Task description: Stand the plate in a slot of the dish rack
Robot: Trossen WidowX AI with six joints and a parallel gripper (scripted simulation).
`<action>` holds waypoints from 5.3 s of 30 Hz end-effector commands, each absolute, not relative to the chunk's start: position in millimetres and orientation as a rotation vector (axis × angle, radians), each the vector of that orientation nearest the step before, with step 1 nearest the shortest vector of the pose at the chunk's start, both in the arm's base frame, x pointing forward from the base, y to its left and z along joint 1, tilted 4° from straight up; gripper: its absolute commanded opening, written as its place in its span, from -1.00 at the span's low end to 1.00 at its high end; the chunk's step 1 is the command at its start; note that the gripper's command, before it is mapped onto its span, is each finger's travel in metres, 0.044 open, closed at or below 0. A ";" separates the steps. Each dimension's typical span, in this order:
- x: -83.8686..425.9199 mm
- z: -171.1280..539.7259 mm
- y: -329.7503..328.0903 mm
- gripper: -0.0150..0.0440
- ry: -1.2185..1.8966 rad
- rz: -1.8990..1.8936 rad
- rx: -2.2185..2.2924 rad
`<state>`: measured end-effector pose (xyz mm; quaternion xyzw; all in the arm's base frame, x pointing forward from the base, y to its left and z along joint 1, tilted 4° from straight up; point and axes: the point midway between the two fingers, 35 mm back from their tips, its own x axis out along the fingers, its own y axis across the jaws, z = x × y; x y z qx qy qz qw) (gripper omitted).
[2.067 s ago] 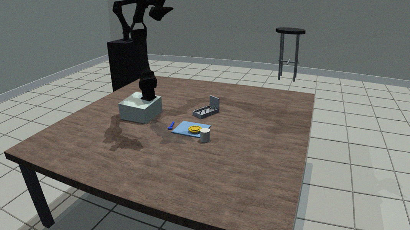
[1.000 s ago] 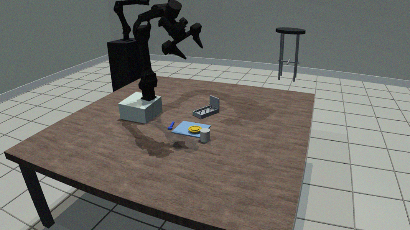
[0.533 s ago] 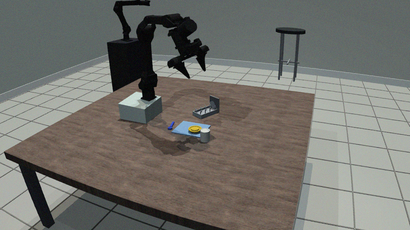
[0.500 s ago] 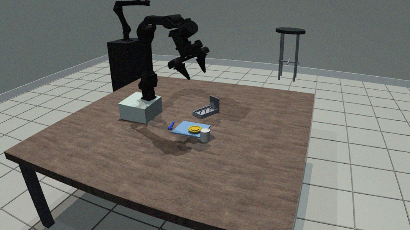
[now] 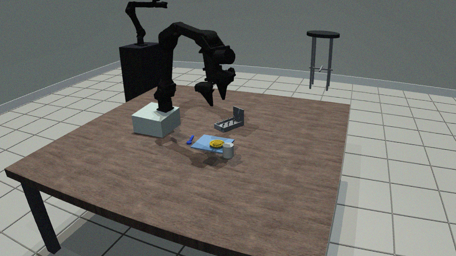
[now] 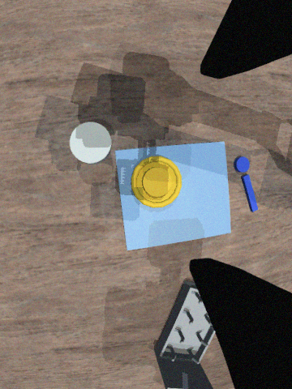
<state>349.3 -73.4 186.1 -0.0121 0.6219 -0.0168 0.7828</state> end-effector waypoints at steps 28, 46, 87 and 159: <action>344.4 43.8 -70.3 0.86 1.481 0.055 -0.143; 348.8 17.3 -71.2 0.86 1.481 0.055 -0.143; 351.7 -15.3 -70.9 0.50 1.482 0.055 -0.143; 244.4 121.7 58.9 -0.49 1.486 -0.128 0.219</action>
